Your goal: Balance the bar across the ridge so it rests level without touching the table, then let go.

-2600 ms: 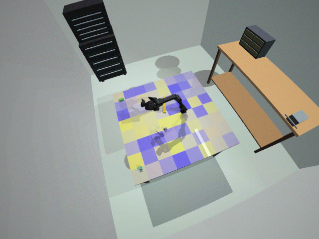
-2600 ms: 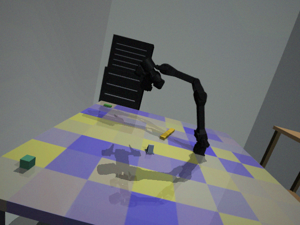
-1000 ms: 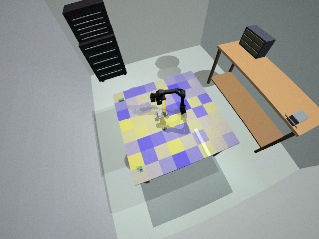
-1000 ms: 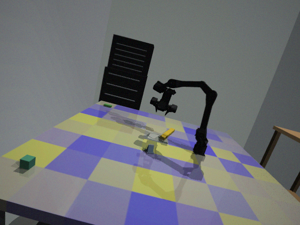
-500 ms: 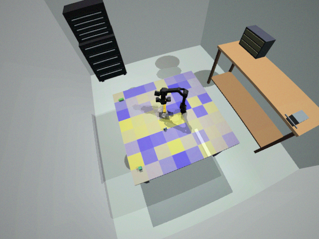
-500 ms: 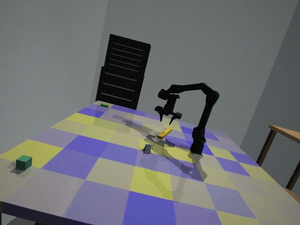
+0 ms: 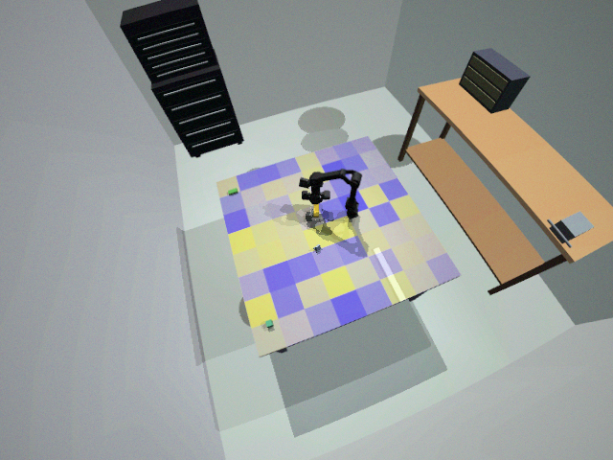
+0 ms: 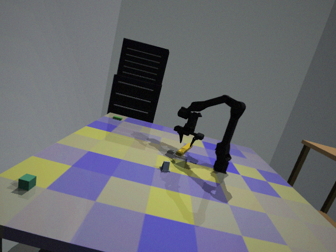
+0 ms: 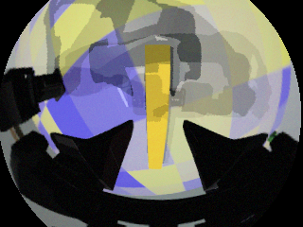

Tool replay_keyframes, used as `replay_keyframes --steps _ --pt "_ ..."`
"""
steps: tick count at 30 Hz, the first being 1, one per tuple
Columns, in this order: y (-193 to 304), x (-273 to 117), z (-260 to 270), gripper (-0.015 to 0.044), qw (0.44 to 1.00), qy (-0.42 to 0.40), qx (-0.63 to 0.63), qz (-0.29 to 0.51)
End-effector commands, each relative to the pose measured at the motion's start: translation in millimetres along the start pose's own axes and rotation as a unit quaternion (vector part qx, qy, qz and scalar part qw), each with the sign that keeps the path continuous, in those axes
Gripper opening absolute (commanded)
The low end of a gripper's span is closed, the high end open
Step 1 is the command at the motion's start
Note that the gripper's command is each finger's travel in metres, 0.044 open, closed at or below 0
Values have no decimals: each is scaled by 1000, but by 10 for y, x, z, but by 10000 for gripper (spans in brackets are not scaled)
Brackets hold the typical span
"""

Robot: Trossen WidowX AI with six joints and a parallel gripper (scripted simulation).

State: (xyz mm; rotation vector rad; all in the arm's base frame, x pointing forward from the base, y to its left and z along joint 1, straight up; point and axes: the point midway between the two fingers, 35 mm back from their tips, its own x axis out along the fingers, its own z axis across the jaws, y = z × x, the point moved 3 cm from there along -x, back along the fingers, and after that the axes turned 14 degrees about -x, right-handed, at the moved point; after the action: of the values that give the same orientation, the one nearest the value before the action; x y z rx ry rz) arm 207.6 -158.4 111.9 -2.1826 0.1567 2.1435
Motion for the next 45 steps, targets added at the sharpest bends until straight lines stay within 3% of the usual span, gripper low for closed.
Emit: replay_keyframes --steps 1,34,40,45 --pt "-8 106 6 315 1000 0 2 -3" --pt "-10 364 7 315 1000 0 2 -3" --pt "-8 361 11 157 1000 -2 1 -1" --pt "-8 361 11 124 1000 -2 1 -1"
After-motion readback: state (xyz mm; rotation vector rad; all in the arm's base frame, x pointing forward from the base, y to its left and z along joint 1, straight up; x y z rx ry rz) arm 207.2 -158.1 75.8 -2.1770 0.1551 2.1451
